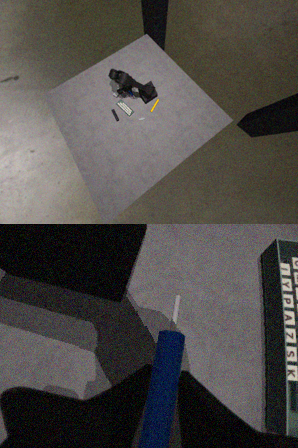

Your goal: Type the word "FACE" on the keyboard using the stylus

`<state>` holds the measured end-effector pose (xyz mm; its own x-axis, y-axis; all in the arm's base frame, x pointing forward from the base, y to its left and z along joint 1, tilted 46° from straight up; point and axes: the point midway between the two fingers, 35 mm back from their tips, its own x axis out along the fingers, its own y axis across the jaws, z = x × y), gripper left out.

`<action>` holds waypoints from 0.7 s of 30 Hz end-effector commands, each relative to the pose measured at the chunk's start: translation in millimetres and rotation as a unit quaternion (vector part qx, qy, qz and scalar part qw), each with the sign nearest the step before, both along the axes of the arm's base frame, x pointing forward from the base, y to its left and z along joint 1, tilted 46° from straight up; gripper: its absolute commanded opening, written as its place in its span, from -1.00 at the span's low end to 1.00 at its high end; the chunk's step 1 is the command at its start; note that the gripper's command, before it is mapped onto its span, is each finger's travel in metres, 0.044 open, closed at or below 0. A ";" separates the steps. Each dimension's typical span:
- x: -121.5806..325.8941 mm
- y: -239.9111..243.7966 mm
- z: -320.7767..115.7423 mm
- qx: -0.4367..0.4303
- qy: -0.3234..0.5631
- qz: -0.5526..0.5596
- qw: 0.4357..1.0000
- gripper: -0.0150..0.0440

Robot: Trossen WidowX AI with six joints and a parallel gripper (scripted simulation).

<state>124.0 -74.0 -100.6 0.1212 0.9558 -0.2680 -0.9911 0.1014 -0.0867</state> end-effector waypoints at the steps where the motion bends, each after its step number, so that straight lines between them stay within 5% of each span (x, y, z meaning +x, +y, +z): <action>1: -1.3 -2.5 2.9 0.000 -0.001 0.003 1.000 -0.49; 21: 29.4 -7.1 20.8 -0.129 0.170 0.130 0.968 -0.49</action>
<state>146.3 -78.7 -85.0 -0.1803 0.8825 -0.4343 -0.9764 -0.1073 0.1873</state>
